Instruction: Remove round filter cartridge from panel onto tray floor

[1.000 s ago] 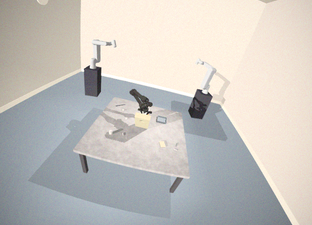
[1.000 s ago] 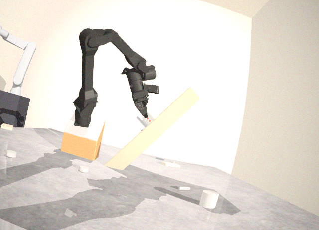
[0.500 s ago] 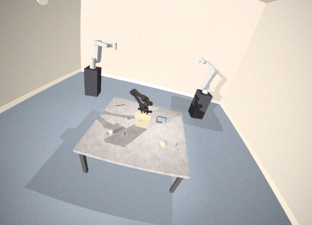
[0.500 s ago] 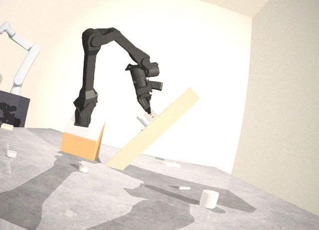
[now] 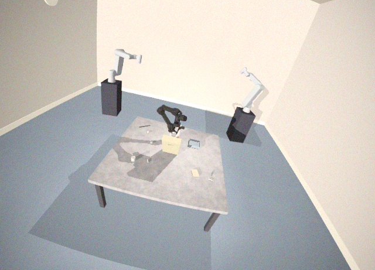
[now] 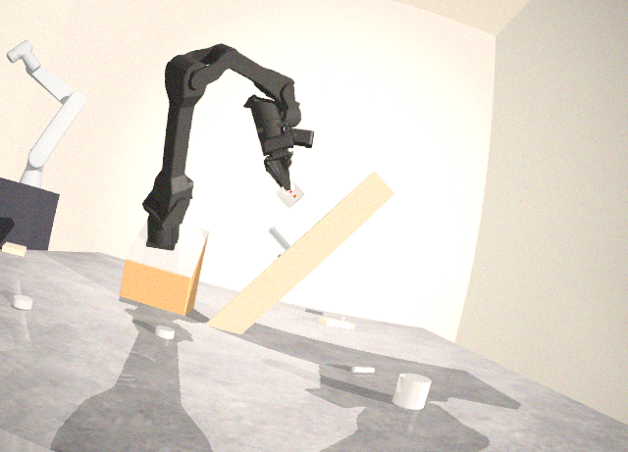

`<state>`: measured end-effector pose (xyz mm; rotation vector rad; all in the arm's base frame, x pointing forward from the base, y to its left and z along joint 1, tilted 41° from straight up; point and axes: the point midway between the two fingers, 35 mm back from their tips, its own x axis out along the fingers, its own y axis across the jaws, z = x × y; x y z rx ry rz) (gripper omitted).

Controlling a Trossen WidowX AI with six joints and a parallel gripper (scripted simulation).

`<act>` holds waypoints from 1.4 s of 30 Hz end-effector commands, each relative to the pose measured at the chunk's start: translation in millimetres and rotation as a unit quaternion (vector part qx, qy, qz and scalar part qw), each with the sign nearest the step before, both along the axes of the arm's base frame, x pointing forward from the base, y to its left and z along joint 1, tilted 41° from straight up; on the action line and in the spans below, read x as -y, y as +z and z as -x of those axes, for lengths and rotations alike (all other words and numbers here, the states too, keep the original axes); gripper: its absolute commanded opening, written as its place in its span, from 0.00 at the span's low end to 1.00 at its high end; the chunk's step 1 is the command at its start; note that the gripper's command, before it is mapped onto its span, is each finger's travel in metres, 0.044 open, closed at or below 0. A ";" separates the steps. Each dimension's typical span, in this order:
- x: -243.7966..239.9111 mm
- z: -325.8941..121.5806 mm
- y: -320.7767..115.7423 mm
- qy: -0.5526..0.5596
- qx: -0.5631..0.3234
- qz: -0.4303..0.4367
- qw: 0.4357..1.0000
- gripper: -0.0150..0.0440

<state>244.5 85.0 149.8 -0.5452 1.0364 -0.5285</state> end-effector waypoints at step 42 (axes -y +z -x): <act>-140.7 45.0 -138.2 0.253 -0.240 -0.036 0.936 0.25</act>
